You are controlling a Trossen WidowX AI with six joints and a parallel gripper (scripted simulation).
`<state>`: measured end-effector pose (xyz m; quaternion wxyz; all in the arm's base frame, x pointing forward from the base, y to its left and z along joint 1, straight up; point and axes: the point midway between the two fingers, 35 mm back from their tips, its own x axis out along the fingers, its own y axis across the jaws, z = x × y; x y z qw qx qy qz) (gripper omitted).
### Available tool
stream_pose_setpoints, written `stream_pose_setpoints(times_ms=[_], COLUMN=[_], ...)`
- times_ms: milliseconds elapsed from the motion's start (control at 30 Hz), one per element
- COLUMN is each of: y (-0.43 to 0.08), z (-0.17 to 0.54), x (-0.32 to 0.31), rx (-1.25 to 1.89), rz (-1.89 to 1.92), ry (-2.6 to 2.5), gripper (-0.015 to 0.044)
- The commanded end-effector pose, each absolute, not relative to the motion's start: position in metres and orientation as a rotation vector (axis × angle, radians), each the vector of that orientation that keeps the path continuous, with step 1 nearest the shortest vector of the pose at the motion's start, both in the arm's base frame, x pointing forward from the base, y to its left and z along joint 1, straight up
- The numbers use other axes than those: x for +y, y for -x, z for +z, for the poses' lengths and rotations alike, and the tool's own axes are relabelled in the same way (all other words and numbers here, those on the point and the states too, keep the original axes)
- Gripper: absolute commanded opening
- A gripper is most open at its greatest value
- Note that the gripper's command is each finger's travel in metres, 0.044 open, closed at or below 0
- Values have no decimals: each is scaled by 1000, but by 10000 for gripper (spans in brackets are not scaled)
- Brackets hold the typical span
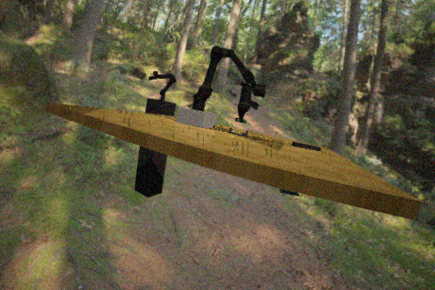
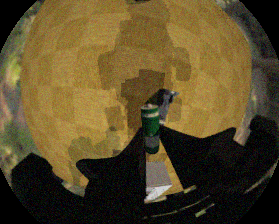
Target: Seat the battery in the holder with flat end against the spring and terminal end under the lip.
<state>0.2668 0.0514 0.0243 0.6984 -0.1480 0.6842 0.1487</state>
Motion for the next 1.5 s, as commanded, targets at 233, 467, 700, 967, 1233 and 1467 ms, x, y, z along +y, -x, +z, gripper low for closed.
stream_pose_setpoints(times_ms=[233, 467, 700, 967, 1233, 1467], y=[-283, -286, -289, -290, -290, -289], z=[33, 22, 7, -7, -10, -15], x=[12, 13, 13, 14, 14, 14], rx=[1544, 1486, 1395, 1295, 1262, 1218], rz=[84, 87, 91, 93, 93, 93], ry=[79, 76, 74, 75, 74, 72], gripper=[64, 64, 64, 64, 64, 64])
